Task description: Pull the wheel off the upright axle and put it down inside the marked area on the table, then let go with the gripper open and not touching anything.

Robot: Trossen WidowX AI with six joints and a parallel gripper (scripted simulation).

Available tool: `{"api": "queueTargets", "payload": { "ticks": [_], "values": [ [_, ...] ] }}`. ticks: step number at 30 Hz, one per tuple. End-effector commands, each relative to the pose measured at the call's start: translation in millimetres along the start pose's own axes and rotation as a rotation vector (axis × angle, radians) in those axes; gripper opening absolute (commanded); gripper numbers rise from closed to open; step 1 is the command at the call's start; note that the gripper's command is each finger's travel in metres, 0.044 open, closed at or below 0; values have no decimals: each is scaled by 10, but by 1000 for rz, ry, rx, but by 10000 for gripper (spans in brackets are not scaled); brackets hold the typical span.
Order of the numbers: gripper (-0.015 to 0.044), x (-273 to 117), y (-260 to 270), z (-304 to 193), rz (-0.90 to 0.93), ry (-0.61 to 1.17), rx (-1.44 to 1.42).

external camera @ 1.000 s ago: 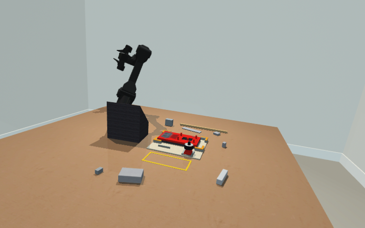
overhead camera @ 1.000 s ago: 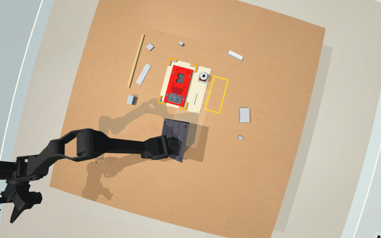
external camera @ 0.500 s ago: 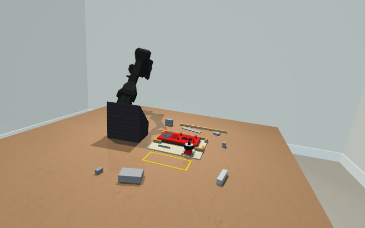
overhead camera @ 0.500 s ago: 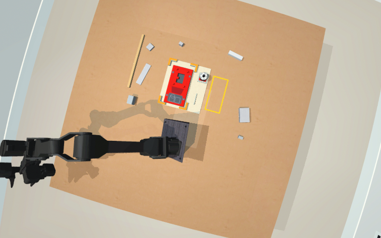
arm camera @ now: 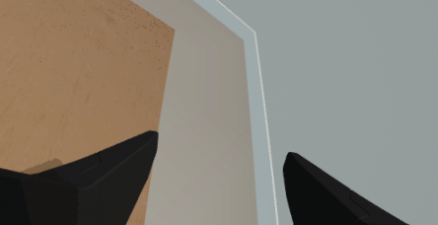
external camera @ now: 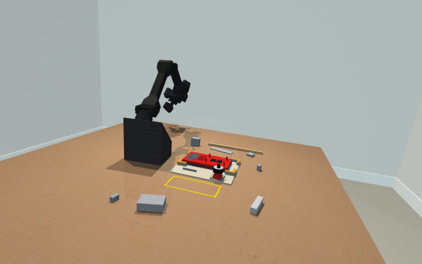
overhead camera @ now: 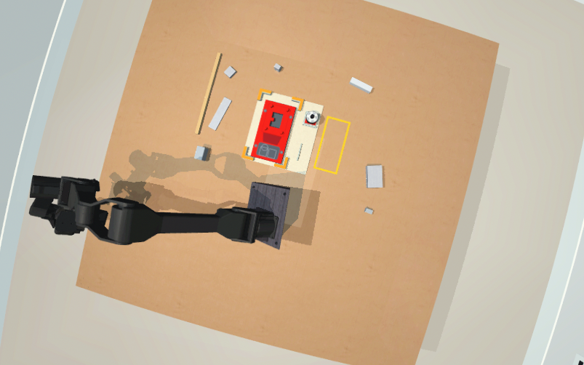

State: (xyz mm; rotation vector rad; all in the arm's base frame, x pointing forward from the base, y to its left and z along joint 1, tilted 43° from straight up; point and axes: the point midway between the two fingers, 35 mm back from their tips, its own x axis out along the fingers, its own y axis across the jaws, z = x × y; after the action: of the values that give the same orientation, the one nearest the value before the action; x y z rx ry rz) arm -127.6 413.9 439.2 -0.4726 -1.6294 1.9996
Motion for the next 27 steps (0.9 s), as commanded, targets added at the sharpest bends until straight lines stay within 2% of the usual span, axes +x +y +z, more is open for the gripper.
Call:
{"api": "queueTargets", "payload": {
  "ticks": [1, 14, 27],
  "values": [
    [300, -249, 121, -523, 19, 137, 118],
    [300, -1219, 515, -1700, 15, 482, 443],
    [300, -2490, 988, -2465, -69, 782, 779]
  ]
}}
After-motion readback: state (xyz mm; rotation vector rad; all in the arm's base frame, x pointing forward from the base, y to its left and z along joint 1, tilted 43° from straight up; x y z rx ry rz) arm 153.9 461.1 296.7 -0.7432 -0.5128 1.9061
